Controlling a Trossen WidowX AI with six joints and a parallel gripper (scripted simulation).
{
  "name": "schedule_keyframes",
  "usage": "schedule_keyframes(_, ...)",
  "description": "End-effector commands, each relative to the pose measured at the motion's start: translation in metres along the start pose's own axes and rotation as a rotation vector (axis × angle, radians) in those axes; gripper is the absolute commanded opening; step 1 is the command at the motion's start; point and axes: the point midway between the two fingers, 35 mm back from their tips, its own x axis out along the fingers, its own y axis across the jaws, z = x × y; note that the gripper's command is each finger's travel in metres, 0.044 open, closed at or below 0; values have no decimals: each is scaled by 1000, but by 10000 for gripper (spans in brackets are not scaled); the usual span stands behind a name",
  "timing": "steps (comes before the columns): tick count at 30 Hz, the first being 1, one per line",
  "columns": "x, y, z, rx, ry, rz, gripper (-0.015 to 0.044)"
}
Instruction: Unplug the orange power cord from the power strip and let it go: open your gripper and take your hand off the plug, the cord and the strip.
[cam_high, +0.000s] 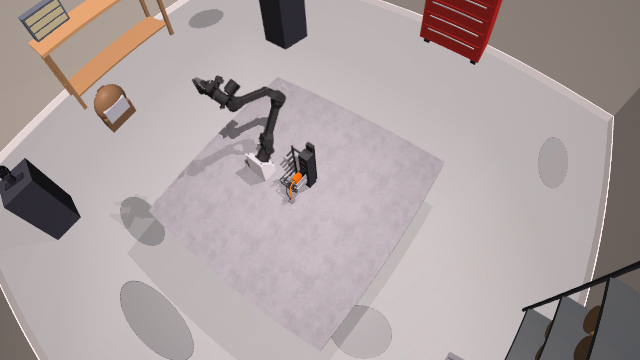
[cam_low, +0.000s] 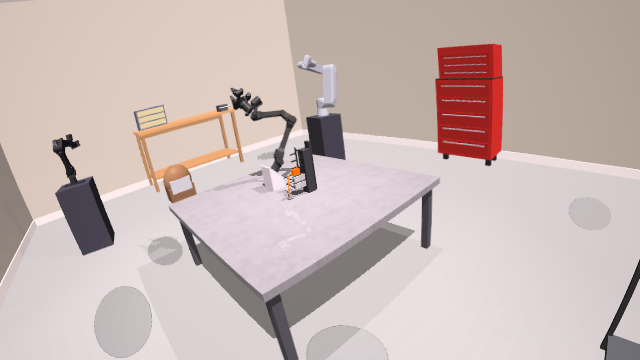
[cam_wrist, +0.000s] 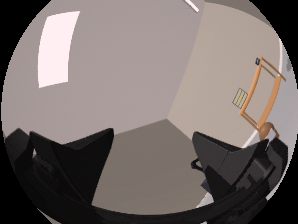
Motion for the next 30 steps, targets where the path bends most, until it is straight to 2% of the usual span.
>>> schedule_keyframes(1,0,2,-2,1,8,4,374)
schedule_keyframes(9,-32,81,-99,15,386,181,164)
schedule_keyframes(18,-108,149,-184,-40,781,320,160)
schedule_keyframes(30,-285,211,-264,-139,1418,514,160)
